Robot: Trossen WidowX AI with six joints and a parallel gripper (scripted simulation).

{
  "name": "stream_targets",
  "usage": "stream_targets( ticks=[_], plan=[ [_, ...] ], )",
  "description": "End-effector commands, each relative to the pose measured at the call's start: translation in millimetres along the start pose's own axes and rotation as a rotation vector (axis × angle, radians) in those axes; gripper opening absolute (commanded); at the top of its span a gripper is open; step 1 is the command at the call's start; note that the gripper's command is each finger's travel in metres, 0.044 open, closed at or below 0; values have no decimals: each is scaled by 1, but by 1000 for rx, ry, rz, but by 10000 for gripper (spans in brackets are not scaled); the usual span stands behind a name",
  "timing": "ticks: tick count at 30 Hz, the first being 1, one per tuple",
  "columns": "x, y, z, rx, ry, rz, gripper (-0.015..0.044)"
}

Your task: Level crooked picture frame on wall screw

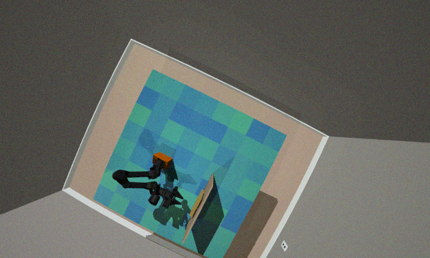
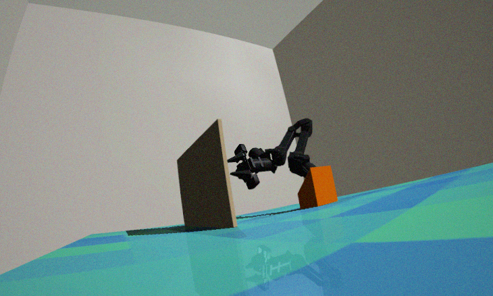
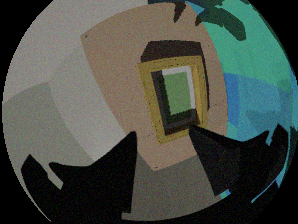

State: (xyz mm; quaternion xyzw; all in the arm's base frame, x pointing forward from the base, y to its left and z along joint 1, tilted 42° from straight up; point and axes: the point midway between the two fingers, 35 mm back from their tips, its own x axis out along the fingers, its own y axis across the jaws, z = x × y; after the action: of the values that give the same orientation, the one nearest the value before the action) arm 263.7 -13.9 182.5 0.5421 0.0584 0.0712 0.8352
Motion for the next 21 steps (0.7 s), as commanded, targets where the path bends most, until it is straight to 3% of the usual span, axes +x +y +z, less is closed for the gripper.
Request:
stream_targets(
  ticks=[1, 12, 21],
  plan=[
    [-18, 12, 8, -23, 7, 12, 260],
    [-81, 35, -14, -23, 59, 16, 260],
    [-83, 36, -16, -48, 62, 21, 260]
  ],
)
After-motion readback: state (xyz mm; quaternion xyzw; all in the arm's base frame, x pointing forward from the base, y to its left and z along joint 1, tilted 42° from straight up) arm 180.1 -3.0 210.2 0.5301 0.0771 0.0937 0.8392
